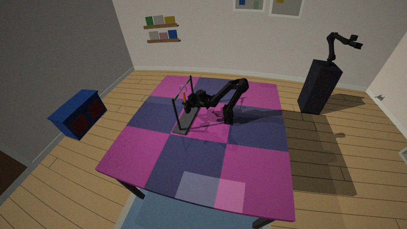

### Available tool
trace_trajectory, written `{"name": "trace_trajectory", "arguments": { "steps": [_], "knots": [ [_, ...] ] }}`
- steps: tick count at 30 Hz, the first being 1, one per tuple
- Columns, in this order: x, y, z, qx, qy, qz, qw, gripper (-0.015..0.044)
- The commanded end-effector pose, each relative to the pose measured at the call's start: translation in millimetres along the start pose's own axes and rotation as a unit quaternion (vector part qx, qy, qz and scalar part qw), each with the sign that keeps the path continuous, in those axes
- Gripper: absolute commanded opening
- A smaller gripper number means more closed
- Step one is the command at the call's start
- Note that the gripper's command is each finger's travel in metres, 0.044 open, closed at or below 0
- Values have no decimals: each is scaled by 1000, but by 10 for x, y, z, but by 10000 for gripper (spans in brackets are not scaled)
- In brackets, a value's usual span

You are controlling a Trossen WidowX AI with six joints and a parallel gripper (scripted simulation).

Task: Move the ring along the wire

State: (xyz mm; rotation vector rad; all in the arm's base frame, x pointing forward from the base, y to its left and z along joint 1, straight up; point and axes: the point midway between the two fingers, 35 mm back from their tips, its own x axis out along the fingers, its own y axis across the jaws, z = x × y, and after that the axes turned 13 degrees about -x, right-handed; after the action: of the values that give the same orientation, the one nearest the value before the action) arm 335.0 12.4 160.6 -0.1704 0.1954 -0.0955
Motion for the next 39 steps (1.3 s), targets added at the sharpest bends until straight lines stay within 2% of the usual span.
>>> {"name": "trace_trajectory", "arguments": {
  "steps": [1, 39],
  "knots": [
    [13, 34, 60, 6, -6, 0, 1000, -150],
    [-4, 271, 103, -61, -22, 72, 995, -150]
  ]
}}
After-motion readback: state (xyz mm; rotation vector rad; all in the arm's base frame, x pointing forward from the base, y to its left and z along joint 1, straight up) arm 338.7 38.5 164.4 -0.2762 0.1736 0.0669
